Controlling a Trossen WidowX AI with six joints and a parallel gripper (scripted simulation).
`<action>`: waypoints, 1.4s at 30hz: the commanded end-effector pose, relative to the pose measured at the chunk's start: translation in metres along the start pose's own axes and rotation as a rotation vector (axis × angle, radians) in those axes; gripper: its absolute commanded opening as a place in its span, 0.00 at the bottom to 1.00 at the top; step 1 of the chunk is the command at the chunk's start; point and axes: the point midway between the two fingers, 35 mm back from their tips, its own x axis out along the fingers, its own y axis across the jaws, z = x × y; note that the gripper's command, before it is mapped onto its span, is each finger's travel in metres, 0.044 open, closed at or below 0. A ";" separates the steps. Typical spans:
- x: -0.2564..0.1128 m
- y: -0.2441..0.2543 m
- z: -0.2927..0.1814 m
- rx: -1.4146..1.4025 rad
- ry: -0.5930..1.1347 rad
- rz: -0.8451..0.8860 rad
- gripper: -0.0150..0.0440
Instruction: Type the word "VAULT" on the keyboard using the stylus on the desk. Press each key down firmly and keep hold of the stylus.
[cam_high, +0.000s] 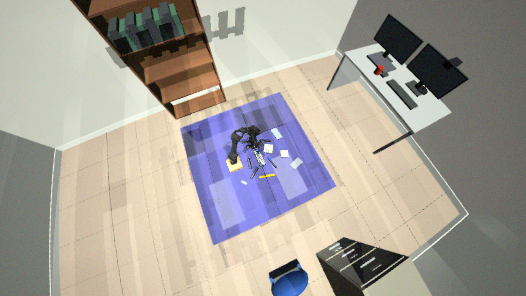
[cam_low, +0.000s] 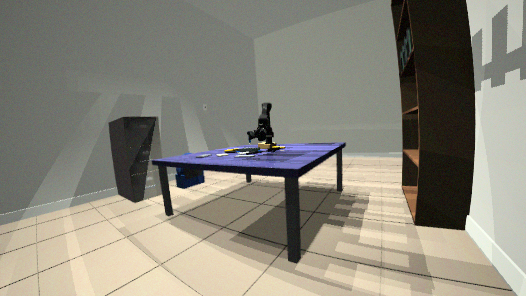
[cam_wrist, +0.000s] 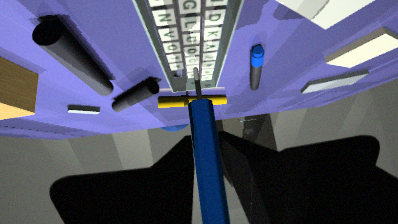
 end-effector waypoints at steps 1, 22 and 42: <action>-0.007 0.000 0.002 0.003 -0.001 0.002 0.25; 0.005 0.000 0.022 0.002 -0.004 0.002 0.39; 0.010 0.000 0.030 0.002 -0.004 0.002 0.39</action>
